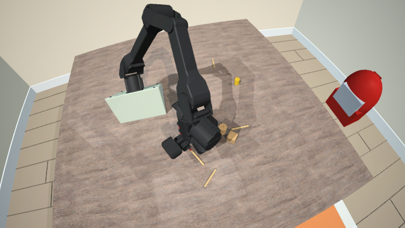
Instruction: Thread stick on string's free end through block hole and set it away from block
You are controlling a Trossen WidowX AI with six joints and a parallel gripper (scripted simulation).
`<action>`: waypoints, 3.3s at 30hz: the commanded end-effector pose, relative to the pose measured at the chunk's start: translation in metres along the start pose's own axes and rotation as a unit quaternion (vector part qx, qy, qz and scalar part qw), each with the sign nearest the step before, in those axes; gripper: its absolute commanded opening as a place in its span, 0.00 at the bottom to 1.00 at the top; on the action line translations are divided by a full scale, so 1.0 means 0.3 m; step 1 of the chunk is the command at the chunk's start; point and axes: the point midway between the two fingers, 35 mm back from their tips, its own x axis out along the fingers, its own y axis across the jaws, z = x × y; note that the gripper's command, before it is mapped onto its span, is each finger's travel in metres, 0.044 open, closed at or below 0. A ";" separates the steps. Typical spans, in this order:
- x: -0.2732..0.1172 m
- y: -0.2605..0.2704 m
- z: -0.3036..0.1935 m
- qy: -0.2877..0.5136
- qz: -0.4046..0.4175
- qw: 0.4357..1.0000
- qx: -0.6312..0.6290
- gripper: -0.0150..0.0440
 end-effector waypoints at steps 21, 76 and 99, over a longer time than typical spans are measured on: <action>0.111 -0.001 0.002 0.001 -0.001 1.000 0.002 0.46; 0.159 0.000 0.002 0.000 -0.003 1.000 0.000 0.25; 0.059 -0.001 0.005 -0.001 -0.003 1.000 0.000 0.25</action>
